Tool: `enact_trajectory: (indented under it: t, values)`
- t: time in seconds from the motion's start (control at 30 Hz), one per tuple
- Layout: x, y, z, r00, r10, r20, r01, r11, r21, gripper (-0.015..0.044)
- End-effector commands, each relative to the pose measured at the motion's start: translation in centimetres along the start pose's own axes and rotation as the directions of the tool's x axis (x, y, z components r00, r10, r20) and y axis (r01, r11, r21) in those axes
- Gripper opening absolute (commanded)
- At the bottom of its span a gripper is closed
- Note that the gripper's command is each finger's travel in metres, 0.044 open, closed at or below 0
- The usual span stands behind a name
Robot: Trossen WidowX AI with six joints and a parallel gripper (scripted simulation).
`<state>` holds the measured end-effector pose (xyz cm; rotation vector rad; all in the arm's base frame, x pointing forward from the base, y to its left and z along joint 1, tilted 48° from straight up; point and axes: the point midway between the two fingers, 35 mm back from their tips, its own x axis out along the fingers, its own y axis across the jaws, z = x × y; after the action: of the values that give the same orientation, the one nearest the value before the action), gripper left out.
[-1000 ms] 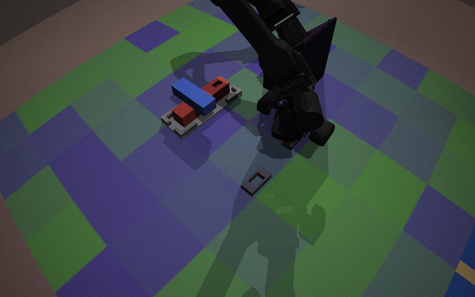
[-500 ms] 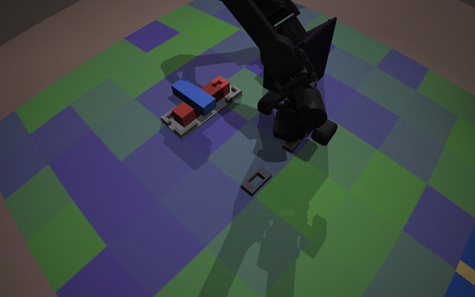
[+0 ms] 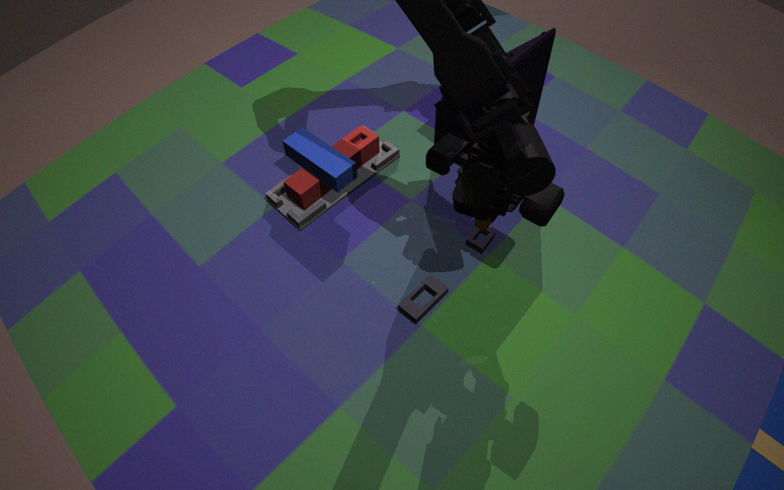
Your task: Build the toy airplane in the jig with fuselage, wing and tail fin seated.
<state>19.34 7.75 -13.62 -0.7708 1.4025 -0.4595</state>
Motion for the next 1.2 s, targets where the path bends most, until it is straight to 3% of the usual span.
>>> enact_trajectory:
  t: [0.0, 0.73, 1.17]
  values:
    - [-1.7, 0.1, 0.3, 1.0, 0.01, 0.004, -0.01, 1.0, 0.011, 0.0]
    - [-8.2, -0.7, -0.9, 0.999, -0.023, -0.026, 0.023, 1.0, 0.009, 0.0]
    - [-8.5, -2.9, 0.2, 1.0, 0.004, -0.027, -0.003, 1.0, 0.008, 0.0]
